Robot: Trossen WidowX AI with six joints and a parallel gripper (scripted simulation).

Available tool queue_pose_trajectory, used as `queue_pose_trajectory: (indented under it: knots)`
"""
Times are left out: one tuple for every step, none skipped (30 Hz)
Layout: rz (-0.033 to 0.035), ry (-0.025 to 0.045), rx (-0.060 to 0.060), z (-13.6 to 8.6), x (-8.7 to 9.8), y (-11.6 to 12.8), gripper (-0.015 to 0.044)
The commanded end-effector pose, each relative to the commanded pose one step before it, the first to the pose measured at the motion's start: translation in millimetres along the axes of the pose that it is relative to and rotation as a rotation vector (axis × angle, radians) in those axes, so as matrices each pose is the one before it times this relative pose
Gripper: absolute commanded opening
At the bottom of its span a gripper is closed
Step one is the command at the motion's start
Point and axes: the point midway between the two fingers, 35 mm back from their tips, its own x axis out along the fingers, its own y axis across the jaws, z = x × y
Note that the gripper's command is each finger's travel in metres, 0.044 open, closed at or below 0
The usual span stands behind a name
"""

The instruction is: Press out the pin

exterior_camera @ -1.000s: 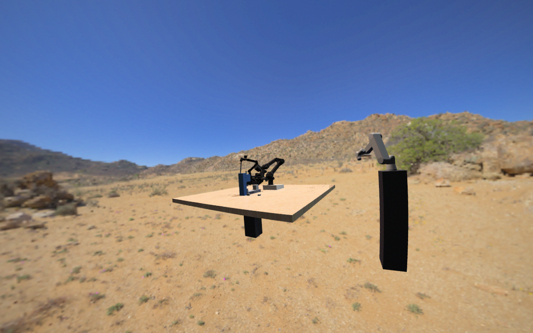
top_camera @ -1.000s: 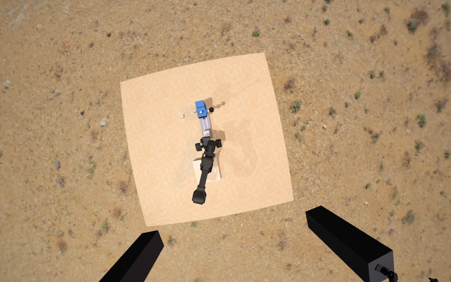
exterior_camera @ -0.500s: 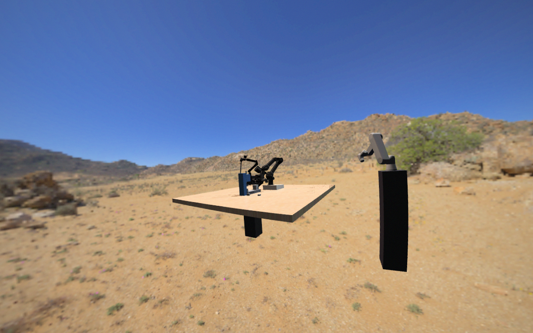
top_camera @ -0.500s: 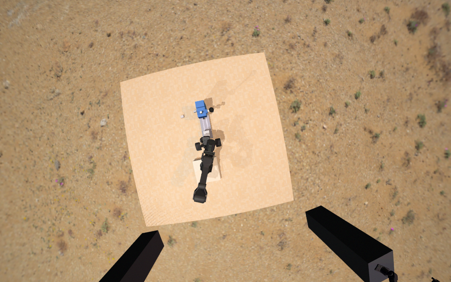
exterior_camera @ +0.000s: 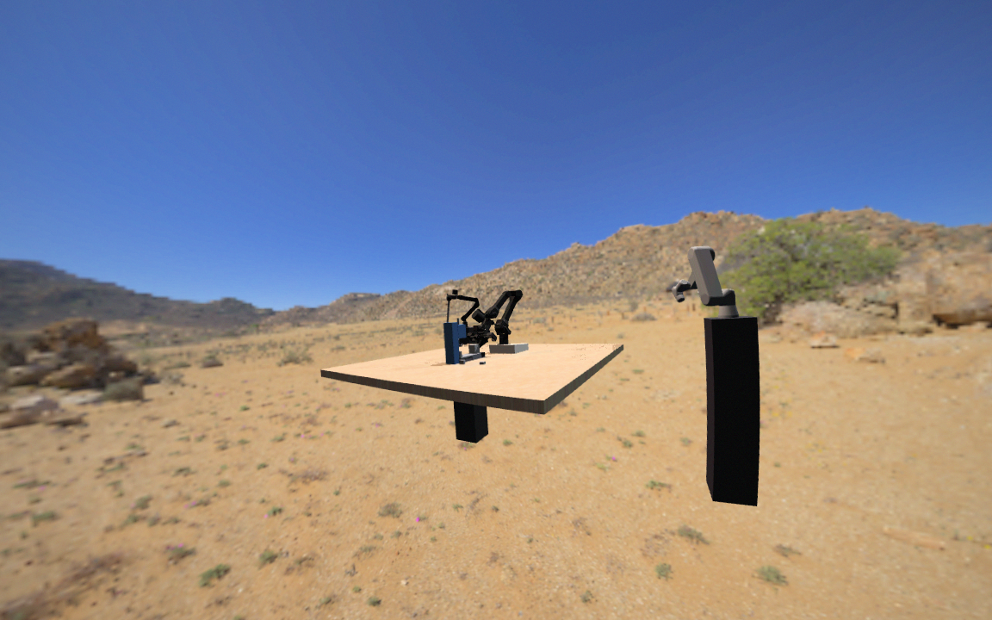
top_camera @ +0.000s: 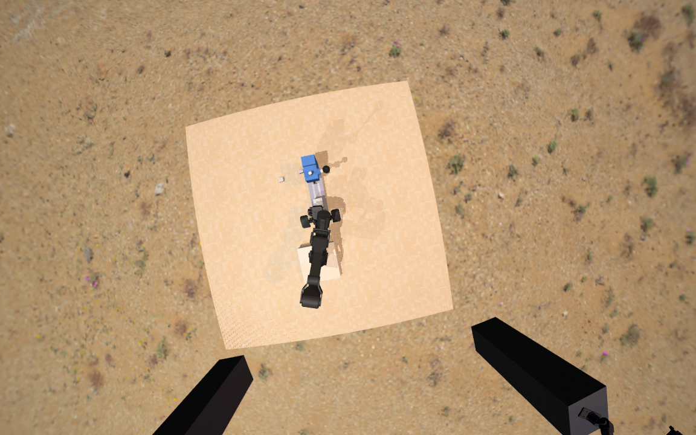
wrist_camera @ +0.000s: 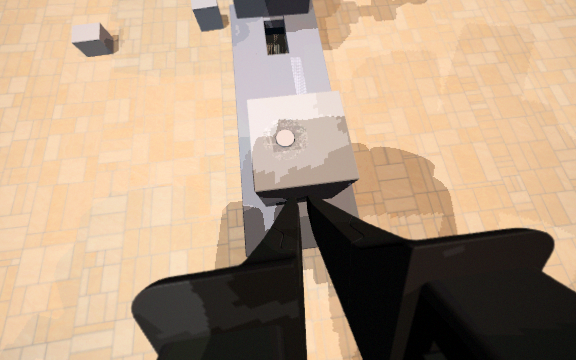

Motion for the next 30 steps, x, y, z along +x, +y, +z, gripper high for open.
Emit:
queue_pose_trajectory:
  knots:
    - [-0.00361,-0.01039,0.0054,4.07,4.81,-0.49,0.003]
    - [0.0,-0.00449,0.0,1.11,1.04,-0.02,0.003]
    - [0.0,-0.00443,0.0,1.11,1.04,-0.01,0.003]
    - [0.0,-0.00446,0.0,1.1,1.04,-0.01,0.003]
    - [0.0,-0.0046,0.0,1.07,1.04,0.0,0.003]
    - [0.00001,-0.00459,0.0,1.08,1.06,0.01,0.003]
    - [0.0,-0.00472,0.0,1.11,1.09,-0.01,0.003]
    - [0.0,-0.00407,0.0,0.97,0.96,-0.01,0.003]
    - [0.0,-0.00416,0.0,0.96,0.96,-0.02,0.003]
    - [0.0,-0.00413,0.0,0.97,0.98,-0.02,0.003]
    - [0.0,-0.00418,0.0,0.97,0.98,-0.01,0.003]
    - [0.0,-0.00426,0.0,0.95,0.98,0.0,0.003]
    - [0.0,-0.00428,0.0,0.96,0.99,0.0,0.003]
    - [0.0,-0.0043,0.0,0.96,1.01,0.0,0.003]
    - [0.0,-0.00432,0.0,0.96,1.02,0.0,0.003]
    - [0.00001,-0.00425,0.0,0.96,1.02,0.01,0.003]
    - [0.00001,-0.00429,0.0,0.95,1.02,0.01,0.003]
    - [0.00001,-0.00435,0.0,0.94,1.03,0.01,0.003]
    - [0.00001,-0.00432,0.0,0.94,1.03,0.02,0.003]
    - [0.00001,-0.00428,0.0,0.93,1.03,0.02,0.003]
    - [0.00001,-0.00418,0.0,0.93,1.04,0.02,0.003]
    - [0.00001,-0.00422,0.0,0.92,1.04,0.02,0.003]
    - [0.00001,-0.00419,0.0,0.92,1.04,0.03,0.003]
    - [0.00001,-0.00417,0.0,0.91,1.04,0.03,0.003]
    - [0.00001,-0.00422,0.0,0.9,1.04,0.03,0.003]
    - [0.00001,-0.00419,0.0,0.9,1.05,0.03,0.003]
    - [0.00001,-0.00416,0.0,0.9,1.06,0.03,0.003]
    - [0.00001,-0.0042,0.0,0.89,1.06,0.03,0.003]
    - [0.00001,-0.00426,0.0,0.87,1.05,0.03,0.003]
    - [0.00001,-0.00425,0.0,0.87,1.06,0.03,0.003]
